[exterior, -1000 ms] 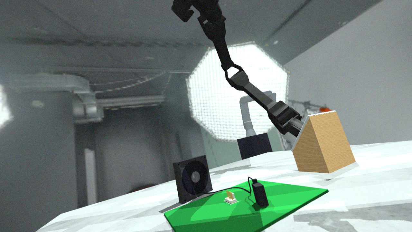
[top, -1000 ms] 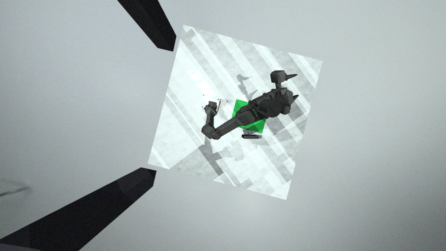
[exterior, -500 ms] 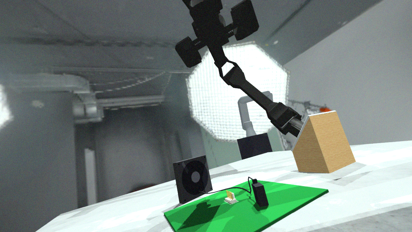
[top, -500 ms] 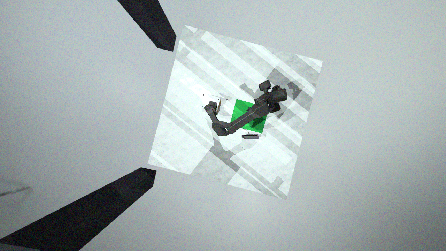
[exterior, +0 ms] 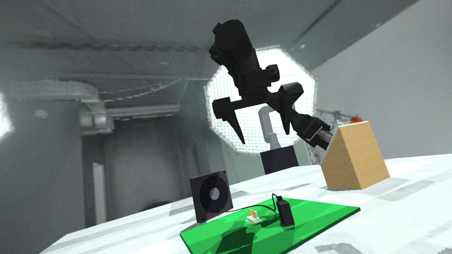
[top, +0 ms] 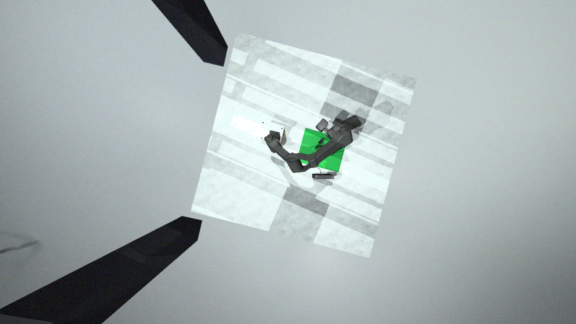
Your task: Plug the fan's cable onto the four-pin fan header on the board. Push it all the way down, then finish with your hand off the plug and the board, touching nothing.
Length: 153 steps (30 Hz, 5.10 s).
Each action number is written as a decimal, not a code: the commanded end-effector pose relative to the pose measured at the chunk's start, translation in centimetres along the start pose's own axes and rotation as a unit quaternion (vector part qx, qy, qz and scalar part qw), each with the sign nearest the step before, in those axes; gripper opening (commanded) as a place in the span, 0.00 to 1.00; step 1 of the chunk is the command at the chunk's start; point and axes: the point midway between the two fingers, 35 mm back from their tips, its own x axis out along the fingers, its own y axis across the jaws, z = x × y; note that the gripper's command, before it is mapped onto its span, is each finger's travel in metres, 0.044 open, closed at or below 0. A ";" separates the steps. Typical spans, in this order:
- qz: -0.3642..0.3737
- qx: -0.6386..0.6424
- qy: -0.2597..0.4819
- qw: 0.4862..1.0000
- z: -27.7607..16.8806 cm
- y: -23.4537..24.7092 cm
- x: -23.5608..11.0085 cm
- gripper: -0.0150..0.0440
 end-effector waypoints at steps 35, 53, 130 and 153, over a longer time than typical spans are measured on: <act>0.001 -0.015 0.020 1.000 -1.0 0.2 10.8 1.00; 0.001 -0.015 0.020 1.000 -1.0 0.1 13.7 1.00; 0.000 -0.015 0.021 1.000 -1.2 0.2 15.7 1.00; 0.000 -0.015 0.021 1.000 -1.2 0.2 15.7 1.00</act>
